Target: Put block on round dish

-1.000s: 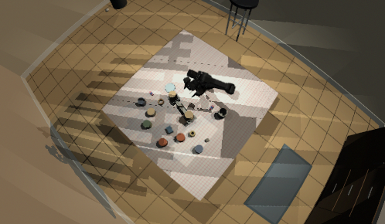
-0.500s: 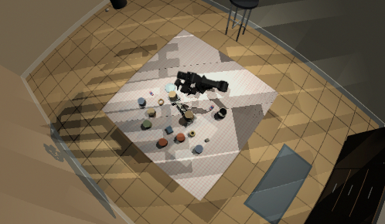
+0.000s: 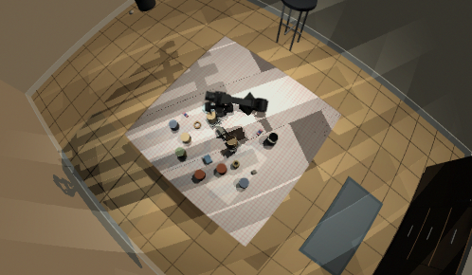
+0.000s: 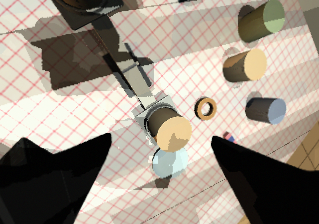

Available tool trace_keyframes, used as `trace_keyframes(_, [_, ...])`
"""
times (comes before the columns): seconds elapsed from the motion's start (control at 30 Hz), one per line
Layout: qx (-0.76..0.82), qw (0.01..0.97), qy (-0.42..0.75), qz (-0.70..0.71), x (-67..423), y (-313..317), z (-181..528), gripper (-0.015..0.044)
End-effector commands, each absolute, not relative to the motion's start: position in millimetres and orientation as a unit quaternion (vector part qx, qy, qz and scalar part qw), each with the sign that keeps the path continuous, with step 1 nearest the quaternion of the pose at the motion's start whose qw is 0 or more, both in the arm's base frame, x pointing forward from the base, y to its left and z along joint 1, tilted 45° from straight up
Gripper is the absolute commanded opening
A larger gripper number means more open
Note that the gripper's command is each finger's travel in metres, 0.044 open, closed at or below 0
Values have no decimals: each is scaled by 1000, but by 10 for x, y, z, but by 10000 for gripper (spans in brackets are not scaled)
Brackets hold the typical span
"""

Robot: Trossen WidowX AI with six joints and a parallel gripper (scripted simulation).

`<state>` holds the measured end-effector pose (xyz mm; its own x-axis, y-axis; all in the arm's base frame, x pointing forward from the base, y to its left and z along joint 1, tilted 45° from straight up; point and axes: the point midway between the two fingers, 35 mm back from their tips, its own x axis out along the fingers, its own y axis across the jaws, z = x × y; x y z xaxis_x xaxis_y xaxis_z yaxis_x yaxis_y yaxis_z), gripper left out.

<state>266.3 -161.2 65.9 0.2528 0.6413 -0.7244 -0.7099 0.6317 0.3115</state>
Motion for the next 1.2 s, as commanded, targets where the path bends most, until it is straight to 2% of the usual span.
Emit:
trace_keyframes(0.0, [-76,772,426,466,2726,-1623,525,440])
trace_keyframes(0.53, [-217,665,334,631,2923,-1576,-168,440])
trace_keyframes(1.17, [-219,664,332,633,2927,-1399,-363,440])
